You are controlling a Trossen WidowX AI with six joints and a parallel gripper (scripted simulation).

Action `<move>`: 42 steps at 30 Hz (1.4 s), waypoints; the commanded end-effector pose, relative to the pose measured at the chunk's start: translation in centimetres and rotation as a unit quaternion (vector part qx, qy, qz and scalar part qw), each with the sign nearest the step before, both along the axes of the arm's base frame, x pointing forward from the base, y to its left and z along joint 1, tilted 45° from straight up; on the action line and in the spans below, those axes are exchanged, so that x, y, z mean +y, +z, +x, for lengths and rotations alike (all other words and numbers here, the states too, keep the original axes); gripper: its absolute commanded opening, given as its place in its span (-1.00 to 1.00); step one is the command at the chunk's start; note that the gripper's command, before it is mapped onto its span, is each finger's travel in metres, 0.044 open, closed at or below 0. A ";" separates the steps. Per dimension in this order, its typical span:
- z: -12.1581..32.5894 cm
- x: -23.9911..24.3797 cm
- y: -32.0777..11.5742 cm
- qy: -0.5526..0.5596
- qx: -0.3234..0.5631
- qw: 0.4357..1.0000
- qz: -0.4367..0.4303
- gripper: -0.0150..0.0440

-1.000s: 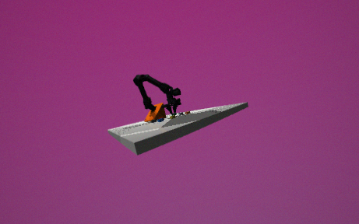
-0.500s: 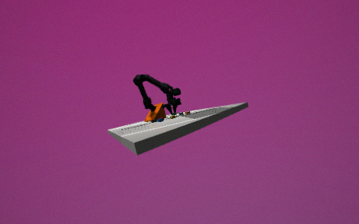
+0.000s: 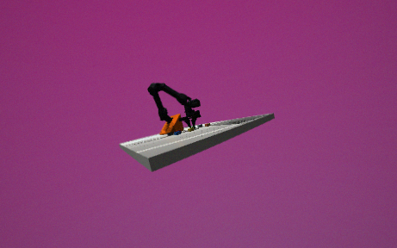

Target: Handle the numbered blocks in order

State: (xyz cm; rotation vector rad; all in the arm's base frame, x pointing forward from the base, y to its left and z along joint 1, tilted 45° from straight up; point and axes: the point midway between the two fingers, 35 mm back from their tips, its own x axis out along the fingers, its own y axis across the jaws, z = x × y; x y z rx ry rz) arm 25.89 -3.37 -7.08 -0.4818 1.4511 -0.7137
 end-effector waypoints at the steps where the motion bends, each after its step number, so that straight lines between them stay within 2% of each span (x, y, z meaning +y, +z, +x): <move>1: 0.0 -0.1 0.0 0.002 0.001 1.000 -0.002 -0.08; 4: 0.0 -0.1 0.0 0.002 0.001 1.000 -0.002 -0.08; 15: 0.0 -0.1 0.0 0.002 0.001 1.000 -0.002 0.86; 25: 0.1 2.5 2.5 0.002 0.001 1.000 -0.001 0.86; 27: 0.2 3.2 3.2 0.002 0.001 1.000 0.000 0.69; 32: 0.3 8.0 8.1 0.002 0.002 1.000 0.001 0.24; 36: 0.3 8.1 8.3 0.002 0.002 1.000 0.001 -0.08; 42: 0.3 8.1 8.3 0.002 0.002 1.000 0.001 -0.08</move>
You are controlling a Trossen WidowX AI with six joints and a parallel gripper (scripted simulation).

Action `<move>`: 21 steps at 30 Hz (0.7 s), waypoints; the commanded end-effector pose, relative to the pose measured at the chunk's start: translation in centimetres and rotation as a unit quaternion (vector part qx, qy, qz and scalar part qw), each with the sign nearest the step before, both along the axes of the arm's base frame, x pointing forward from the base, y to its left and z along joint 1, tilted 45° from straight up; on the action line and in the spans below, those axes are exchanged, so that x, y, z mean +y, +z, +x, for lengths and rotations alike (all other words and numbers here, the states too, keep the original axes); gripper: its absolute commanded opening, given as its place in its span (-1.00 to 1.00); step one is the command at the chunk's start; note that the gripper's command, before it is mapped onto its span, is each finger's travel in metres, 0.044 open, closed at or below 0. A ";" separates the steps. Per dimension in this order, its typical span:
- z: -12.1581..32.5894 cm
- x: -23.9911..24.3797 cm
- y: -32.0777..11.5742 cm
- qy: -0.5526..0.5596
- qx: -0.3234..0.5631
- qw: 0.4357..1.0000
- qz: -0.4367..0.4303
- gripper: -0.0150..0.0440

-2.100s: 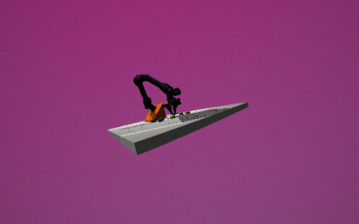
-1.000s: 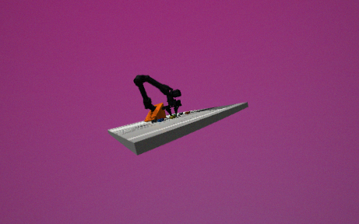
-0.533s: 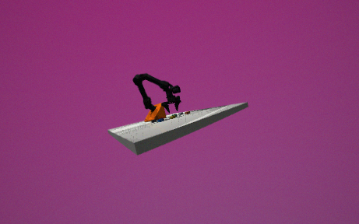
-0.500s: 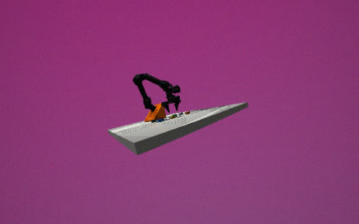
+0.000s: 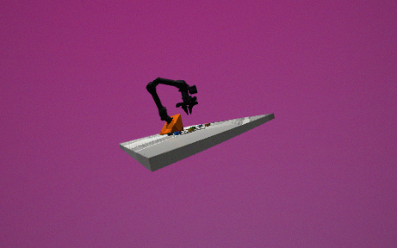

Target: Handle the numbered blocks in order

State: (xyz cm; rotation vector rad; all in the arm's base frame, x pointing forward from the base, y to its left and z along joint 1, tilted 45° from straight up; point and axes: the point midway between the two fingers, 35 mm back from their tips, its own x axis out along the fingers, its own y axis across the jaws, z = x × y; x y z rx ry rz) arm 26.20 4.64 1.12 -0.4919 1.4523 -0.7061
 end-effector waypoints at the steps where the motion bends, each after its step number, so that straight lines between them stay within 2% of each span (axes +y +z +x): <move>1: 0.0 0.1 0.1 -0.003 -0.001 1.000 0.001 -0.08; 5: 0.6 0.5 0.0 -0.003 -0.001 1.000 0.001 -0.08; 16: 8.8 5.4 -4.9 -0.003 -0.004 1.000 0.003 -0.08; 20: 9.2 5.7 -5.3 -0.003 -0.004 1.000 0.003 -0.08; 21: 9.3 5.5 -5.5 -0.003 -0.004 1.000 0.003 0.00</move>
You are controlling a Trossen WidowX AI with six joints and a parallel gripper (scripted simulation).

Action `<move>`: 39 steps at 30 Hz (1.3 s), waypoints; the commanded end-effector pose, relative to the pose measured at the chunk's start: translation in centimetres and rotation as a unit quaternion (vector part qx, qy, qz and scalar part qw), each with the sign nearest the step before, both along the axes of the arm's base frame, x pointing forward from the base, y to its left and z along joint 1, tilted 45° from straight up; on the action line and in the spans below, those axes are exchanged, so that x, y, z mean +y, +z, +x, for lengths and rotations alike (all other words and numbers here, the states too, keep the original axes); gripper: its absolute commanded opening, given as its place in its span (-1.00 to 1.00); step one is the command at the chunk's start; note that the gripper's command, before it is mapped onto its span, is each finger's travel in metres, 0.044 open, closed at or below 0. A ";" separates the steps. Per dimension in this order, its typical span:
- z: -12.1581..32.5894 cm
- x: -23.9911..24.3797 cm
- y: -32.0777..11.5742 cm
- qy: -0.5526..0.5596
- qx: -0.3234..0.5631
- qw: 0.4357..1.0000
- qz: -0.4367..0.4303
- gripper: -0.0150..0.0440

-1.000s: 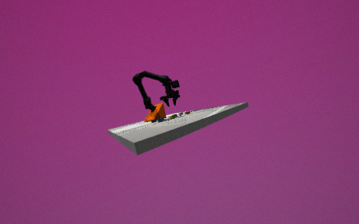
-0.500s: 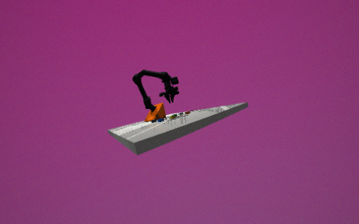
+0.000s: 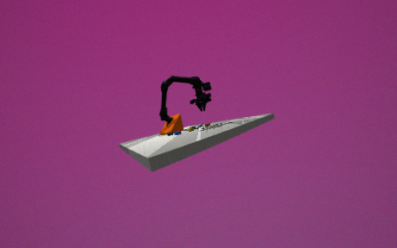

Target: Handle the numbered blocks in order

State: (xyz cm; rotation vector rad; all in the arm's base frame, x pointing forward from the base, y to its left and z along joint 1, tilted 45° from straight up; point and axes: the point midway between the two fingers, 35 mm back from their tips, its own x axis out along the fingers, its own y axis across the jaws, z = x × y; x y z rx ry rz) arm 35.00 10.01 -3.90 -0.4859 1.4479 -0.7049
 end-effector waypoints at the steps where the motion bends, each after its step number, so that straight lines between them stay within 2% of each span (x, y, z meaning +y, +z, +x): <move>1: 0.6 -0.6 -1.3 -0.002 -0.001 1.000 0.002 0.09; 5: 0.3 -5.1 -5.9 -0.003 -0.002 1.000 0.000 0.45; 10: 0.3 -5.4 -6.1 -0.003 -0.002 1.000 0.000 0.86; 35: 0.2 -7.9 -8.7 -0.003 -0.002 1.000 -0.001 0.86; 39: 0.2 -7.9 -8.7 -0.003 -0.002 1.000 -0.001 0.51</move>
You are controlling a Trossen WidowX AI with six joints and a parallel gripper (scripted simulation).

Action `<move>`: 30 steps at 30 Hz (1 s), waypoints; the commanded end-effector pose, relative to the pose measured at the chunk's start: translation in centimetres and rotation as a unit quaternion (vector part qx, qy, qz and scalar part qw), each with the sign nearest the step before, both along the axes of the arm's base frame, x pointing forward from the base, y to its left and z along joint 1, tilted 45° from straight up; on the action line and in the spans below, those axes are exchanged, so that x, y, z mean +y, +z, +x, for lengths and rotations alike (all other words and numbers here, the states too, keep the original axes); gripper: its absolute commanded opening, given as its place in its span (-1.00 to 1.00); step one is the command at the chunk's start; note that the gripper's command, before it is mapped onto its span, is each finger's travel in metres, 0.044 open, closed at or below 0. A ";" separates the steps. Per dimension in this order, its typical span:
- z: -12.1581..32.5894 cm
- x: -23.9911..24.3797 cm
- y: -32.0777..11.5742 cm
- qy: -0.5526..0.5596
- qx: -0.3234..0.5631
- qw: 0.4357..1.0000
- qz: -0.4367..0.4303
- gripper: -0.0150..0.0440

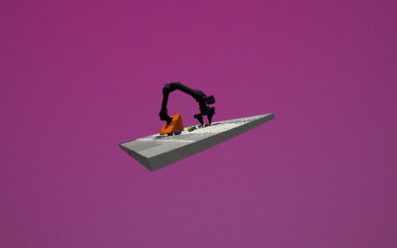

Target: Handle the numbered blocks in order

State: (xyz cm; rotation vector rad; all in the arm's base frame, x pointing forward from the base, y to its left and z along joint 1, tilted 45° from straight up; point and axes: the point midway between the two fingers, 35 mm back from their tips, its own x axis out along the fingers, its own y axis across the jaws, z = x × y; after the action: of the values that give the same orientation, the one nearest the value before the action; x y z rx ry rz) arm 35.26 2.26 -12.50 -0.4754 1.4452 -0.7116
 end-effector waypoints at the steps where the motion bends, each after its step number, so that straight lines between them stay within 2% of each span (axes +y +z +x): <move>1: -0.1 -0.2 -0.1 0.002 0.002 1.000 -0.002 0.42; 7: -0.1 -0.2 -0.1 0.002 0.002 1.000 -0.002 -0.08; 30: -0.1 -0.2 -0.1 0.002 0.002 1.000 -0.002 -0.08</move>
State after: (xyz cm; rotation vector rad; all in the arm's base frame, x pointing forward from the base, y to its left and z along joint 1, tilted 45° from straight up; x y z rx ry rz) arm 35.19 2.15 -12.57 -0.4768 1.4463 -0.7124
